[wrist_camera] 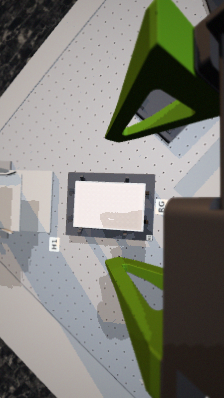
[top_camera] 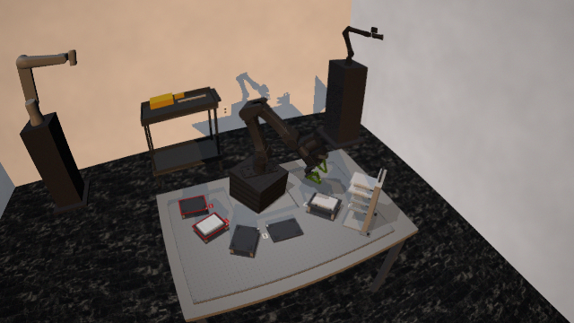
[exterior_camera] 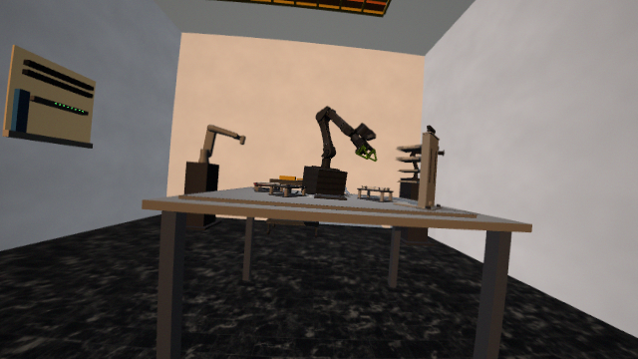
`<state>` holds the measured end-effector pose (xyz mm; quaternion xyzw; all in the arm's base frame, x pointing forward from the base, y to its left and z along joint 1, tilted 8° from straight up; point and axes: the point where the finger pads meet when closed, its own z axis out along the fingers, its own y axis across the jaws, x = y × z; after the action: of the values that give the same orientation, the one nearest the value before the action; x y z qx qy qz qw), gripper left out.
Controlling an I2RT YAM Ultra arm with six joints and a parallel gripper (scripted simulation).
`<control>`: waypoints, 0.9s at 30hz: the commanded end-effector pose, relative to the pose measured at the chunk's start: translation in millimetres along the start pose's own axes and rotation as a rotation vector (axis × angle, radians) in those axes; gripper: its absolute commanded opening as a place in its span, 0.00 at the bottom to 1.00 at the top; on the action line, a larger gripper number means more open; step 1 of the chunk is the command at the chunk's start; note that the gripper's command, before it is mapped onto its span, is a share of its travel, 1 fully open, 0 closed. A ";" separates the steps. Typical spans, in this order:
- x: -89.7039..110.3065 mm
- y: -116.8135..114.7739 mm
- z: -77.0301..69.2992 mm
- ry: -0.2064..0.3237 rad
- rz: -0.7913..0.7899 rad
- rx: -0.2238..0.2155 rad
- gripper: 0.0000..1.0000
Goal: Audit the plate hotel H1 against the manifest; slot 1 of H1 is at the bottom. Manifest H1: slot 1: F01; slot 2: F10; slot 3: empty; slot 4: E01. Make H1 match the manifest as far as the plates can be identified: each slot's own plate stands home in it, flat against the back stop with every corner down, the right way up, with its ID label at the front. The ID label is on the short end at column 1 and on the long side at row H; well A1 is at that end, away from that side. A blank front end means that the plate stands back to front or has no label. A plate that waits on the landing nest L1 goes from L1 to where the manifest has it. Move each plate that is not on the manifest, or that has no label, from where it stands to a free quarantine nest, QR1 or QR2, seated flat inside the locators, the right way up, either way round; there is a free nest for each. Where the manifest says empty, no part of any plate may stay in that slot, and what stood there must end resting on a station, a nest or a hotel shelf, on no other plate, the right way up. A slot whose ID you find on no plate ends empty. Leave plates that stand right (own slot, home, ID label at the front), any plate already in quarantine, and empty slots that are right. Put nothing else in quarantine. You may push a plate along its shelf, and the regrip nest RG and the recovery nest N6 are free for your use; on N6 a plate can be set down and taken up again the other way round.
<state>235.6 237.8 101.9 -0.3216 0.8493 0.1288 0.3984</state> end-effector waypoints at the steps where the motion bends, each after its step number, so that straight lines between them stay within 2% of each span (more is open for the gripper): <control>1: -21.7 4.1 -2.8 -0.061 0.035 0.025 1.00; 3: -22.9 10.7 -1.8 -0.061 0.035 0.025 1.00; 27: -23.1 11.5 -1.7 -0.061 0.035 0.025 1.00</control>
<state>234.1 250.7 109.6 -0.3032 0.8504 0.1260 0.4111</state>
